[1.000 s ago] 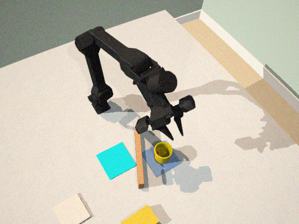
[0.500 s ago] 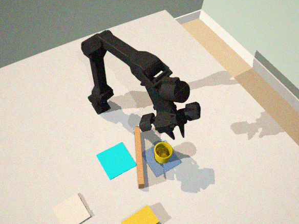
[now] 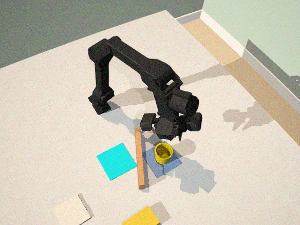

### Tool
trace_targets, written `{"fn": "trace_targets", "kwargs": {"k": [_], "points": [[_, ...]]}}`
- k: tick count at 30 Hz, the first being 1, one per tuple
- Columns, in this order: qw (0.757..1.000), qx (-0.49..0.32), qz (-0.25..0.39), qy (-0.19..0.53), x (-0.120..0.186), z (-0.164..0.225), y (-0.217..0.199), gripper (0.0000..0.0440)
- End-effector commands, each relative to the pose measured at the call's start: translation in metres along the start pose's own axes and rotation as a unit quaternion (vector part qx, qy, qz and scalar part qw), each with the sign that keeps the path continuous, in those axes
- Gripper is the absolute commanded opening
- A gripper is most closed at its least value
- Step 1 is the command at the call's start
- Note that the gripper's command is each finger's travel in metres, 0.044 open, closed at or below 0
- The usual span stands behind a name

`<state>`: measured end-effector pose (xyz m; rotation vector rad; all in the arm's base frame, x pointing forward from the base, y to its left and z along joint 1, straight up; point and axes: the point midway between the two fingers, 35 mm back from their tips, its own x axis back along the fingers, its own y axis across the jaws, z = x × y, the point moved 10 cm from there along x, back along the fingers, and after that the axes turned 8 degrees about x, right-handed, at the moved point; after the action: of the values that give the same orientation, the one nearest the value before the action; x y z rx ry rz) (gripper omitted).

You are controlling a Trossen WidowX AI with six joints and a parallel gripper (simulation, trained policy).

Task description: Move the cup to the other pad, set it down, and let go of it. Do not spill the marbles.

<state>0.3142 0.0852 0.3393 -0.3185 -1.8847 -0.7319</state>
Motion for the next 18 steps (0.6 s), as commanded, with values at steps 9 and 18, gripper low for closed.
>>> {"fn": "trace_targets", "kwargs": {"k": [9,18], "points": [[0.995,-0.018,0.084,0.048,-0.028,0.002,-0.002,0.0146],[0.985,-0.027,0.150,0.084,-0.052,0.006,-0.008,0.0147]]}}
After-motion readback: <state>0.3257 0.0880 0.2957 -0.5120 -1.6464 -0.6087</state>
